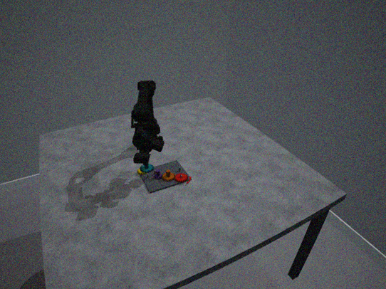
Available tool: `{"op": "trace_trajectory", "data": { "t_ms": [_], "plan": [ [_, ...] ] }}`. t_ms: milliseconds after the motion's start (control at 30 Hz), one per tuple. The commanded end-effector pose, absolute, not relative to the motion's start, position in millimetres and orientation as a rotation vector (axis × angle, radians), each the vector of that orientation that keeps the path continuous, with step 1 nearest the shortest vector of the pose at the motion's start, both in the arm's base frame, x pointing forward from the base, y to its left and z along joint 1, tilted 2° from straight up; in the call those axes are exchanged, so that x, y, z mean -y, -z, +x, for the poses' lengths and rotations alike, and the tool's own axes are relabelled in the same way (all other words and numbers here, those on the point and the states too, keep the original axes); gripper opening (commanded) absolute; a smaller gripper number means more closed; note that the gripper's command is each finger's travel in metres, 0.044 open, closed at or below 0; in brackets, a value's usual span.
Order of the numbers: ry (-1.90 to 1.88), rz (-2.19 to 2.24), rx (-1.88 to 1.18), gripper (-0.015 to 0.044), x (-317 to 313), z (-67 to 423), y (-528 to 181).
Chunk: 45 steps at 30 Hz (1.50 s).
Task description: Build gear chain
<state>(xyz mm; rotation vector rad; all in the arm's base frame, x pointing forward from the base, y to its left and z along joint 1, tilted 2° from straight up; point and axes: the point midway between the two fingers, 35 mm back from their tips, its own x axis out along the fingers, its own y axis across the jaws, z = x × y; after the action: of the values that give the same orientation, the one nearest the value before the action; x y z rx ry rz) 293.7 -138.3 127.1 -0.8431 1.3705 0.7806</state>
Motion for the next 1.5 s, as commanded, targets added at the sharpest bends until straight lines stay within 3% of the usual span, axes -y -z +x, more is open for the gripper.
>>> {"op": "trace_trajectory", "data": {
  "t_ms": [0, 533, 1467],
  "plan": [
    [-0.793, -0.852, -1.361, 0.0000, 138, 294, -127],
    [-0.926, -0.992, -1.303, 0.0000, 138, 295, -105],
    [-0.729, -0.784, -1.386, 0.0000, 139, 297, -84]
  ]
}}
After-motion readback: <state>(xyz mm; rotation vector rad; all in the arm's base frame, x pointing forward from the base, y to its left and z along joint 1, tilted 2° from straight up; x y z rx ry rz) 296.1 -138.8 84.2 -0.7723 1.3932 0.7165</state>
